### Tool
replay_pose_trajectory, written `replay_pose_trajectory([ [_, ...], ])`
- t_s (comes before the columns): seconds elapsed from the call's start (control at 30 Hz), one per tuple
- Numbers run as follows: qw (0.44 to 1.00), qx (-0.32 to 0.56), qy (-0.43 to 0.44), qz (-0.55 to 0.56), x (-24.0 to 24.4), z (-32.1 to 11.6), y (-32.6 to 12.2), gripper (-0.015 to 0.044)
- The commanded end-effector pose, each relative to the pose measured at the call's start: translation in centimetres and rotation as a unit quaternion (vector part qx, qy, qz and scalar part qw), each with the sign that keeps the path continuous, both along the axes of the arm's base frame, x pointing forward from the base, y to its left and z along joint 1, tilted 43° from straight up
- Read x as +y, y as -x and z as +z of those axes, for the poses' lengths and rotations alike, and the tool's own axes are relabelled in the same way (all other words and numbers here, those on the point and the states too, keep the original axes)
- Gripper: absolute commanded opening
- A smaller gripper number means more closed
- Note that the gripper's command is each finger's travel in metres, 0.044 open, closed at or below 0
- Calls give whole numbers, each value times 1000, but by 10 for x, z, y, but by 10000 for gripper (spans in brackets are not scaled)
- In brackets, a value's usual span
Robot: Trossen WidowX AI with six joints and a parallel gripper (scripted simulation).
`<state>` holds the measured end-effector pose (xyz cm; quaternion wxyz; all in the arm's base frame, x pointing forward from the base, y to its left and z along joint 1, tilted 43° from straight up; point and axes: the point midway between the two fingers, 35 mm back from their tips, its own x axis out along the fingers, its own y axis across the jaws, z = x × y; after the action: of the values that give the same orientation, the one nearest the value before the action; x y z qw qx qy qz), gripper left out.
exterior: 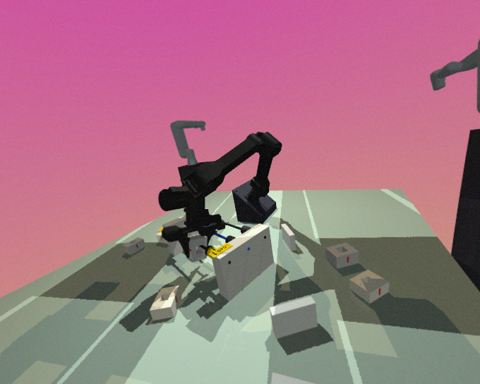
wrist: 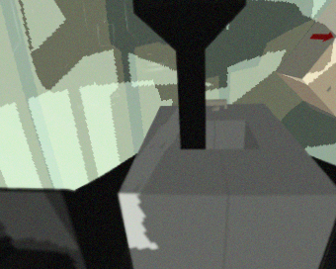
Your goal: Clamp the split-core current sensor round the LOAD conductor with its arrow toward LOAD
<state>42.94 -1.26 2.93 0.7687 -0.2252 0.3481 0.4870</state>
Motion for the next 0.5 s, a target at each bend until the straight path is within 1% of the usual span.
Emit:
replay_pose_trajectory([
  [0.0, 1000, -2, 0, -1, -1, 0, -1, 227],
  [0.1, 1000, -2, 0, -1, -1, 0, -1, 207],
  [0.37, 1000, 0, 0, 0, 0, 0, 0, 0],
  [0.47, 1000, 0, 0, 0, 0, 0, 0, 0],
])
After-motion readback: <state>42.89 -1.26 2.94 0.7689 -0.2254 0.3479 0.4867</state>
